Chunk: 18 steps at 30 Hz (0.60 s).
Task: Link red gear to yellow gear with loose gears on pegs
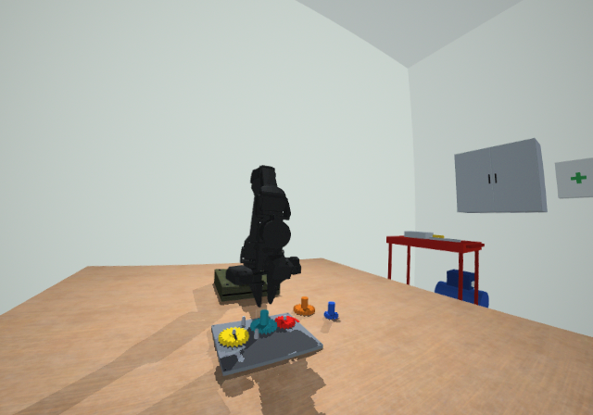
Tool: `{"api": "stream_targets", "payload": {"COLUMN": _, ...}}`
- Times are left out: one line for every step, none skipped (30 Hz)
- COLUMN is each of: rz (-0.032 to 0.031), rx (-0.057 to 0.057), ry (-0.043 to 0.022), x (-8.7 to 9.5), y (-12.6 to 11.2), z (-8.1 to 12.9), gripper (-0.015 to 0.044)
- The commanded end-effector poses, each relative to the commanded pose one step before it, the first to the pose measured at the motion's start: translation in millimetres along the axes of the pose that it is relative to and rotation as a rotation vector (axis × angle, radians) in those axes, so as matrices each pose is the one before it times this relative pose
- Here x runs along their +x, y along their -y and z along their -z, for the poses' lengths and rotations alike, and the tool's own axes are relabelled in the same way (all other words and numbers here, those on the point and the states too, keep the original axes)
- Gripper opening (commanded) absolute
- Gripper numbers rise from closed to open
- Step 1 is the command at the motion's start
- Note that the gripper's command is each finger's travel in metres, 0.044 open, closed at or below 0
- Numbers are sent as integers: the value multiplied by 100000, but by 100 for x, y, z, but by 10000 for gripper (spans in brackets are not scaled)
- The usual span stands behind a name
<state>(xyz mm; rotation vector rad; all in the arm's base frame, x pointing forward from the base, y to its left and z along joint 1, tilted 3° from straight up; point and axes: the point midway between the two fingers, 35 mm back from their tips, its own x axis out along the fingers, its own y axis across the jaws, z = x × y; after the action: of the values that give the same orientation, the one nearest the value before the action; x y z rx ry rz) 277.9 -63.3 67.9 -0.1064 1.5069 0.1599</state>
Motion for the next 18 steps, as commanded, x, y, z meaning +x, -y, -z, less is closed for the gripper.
{"api": "stream_targets", "payload": {"rz": 345, "rx": -27, "ry": 938, "x": -2326, "y": 56, "z": -130, "gripper": 140}}
{"api": "stream_targets", "payload": {"rz": 0, "rx": 0, "ry": -1, "x": -141, "y": -5, "z": 10, "gripper": 140}}
{"api": "stream_targets", "payload": {"rz": 0, "rx": 0, "ry": 0, "x": 0, "y": 0, "z": 0, "gripper": 140}}
{"api": "stream_targets", "payload": {"rz": 255, "rx": -589, "ry": 390, "x": 851, "y": -146, "z": -211, "gripper": 166}}
{"api": "stream_targets", "payload": {"rz": -53, "rx": -2452, "ry": -10, "x": 1, "y": -554, "z": -361, "gripper": 193}}
{"api": "stream_targets", "payload": {"rz": -90, "rx": -4086, "ry": -10, "x": 1, "y": -932, "z": -599, "gripper": 219}}
{"api": "stream_targets", "payload": {"rz": -116, "rx": -5086, "ry": -1, "x": 1, "y": -1172, "z": -749, "gripper": 245}}
{"api": "stream_targets", "payload": {"rz": -120, "rx": -5097, "ry": 12, "x": 0, "y": -1183, "z": -760, "gripper": 271}}
{"api": "stream_targets", "payload": {"rz": -124, "rx": -5097, "ry": 24, "x": 0, "y": -1192, "z": -769, "gripper": 298}}
{"api": "stream_targets", "payload": {"rz": -128, "rx": -5096, "ry": 37, "x": -1, "y": -1201, "z": -778, "gripper": 324}}
{"api": "stream_targets", "payload": {"rz": -132, "rx": -5095, "ry": 50, "x": -1, "y": -1210, "z": -788, "gripper": 350}}
{"api": "stream_targets", "payload": {"rz": -135, "rx": -5084, "ry": 62, "x": -2, "y": -1216, "z": -796, "gripper": 376}}
{"api": "stream_targets", "payload": {"rz": -139, "rx": -5096, "ry": 75, "x": -2, "y": -1227, "z": -807, "gripper": 402}}
{"api": "stream_targets", "payload": {"rz": -143, "rx": -5095, "ry": 87, "x": -3, "y": -1236, "z": -817, "gripper": 429}}
{"api": "stream_targets", "payload": {"rz": -147, "rx": -5094, "ry": 100, "x": -4, "y": -1244, "z": -826, "gripper": 440}}
{"api": "stream_targets", "payload": {"rz": -150, "rx": -5093, "ry": 113, "x": -5, "y": -1253, "z": -836, "gripper": 440}}
{"api": "stream_targets", "payload": {"rz": -153, "rx": -5081, "ry": 125, "x": -5, "y": -1258, "z": -844, "gripper": 440}}
{"api": "stream_targets", "payload": {"rz": -125, "rx": -4083, "ry": 110, "x": -5, "y": -1014, "z": -690, "gripper": 440}}
